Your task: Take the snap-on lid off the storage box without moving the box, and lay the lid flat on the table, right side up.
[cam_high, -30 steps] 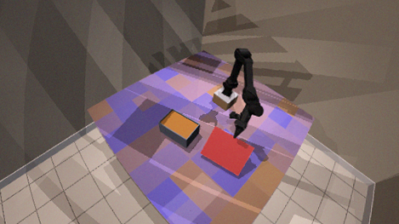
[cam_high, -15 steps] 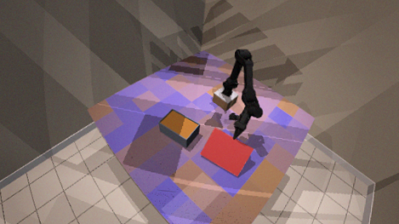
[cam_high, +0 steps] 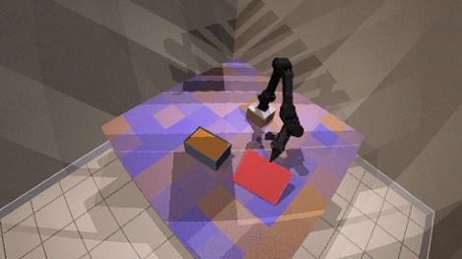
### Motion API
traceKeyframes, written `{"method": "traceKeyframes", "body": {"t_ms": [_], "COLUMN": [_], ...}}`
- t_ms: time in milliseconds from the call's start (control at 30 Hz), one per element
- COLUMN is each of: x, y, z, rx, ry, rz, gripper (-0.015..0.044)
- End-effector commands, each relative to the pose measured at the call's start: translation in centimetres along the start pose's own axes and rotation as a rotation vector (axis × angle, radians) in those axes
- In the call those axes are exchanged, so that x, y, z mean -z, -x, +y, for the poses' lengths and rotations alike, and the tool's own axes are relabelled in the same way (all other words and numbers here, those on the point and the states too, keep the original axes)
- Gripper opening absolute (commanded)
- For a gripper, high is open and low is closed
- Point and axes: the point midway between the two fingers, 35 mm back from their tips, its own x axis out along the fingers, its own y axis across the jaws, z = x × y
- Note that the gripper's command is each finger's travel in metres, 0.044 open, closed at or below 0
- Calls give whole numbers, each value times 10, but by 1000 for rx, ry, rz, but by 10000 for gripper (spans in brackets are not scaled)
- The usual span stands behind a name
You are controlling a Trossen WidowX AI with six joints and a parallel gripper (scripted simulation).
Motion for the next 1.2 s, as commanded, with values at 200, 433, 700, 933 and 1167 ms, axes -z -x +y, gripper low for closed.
{"method": "traceKeyframes", "body": {"t_ms": [200,433,700,933,1167], "x": [0,0,-1,-1,-1], "y": [-6,-10,-14,-17,-21], "z": [-8,-12,-17,-21,-26], "rx": [2,2,2,2,2], "ry": [0,0,0,0,0], "rz": [-3,-3,-3,-3,-3], "gripper": [0,0,0,0,0]}}
